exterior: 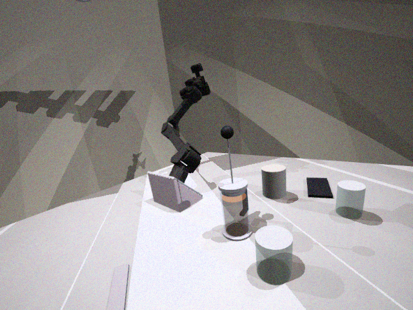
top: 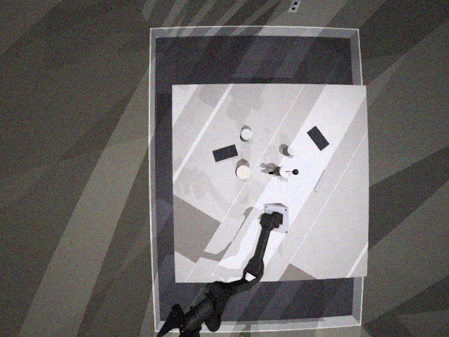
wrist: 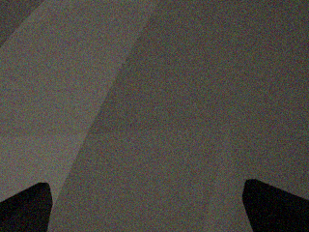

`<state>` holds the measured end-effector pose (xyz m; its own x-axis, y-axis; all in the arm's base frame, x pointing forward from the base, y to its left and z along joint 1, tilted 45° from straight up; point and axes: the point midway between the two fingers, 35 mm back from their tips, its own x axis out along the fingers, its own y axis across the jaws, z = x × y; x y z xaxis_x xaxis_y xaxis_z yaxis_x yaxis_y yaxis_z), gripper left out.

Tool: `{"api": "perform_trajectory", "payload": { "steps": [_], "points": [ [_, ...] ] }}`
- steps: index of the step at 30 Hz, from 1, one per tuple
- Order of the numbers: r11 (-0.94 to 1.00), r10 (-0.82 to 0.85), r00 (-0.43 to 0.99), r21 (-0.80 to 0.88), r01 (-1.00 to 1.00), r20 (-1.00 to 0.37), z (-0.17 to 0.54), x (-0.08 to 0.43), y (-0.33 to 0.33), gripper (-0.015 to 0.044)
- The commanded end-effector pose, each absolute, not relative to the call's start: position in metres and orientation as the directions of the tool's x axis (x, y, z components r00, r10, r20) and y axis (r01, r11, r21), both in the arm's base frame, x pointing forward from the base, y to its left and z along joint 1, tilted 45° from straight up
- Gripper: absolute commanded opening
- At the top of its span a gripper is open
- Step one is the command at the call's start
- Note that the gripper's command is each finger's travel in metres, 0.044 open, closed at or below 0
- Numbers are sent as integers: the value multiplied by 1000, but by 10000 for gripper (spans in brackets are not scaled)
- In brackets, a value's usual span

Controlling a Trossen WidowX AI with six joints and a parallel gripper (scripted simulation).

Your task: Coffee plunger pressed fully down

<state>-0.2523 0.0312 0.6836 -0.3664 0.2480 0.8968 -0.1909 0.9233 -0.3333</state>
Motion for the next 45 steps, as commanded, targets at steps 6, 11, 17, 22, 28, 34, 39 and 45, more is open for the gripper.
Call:
{"api": "perform_trajectory", "payload": {
  "steps": [6,11,17,22,28,34,39,45],
  "points": [
    [932,264,-272,-317,-174,925,694,-216,41,440],
    [942,283,-134,-301,-150,950,703,-167,50,440],
    [954,286,29,-282,-100,958,708,-107,56,440],
    [962,268,139,-257,-94,953,707,-66,53,440],
    [965,264,237,-258,-56,935,704,-27,52,440],
    [965,252,359,-260,-25,899,696,18,47,440],
    [964,238,473,-267,-6,848,685,61,39,440],
    [965,185,601,-259,39,778,667,113,20,440]
  ]
}}
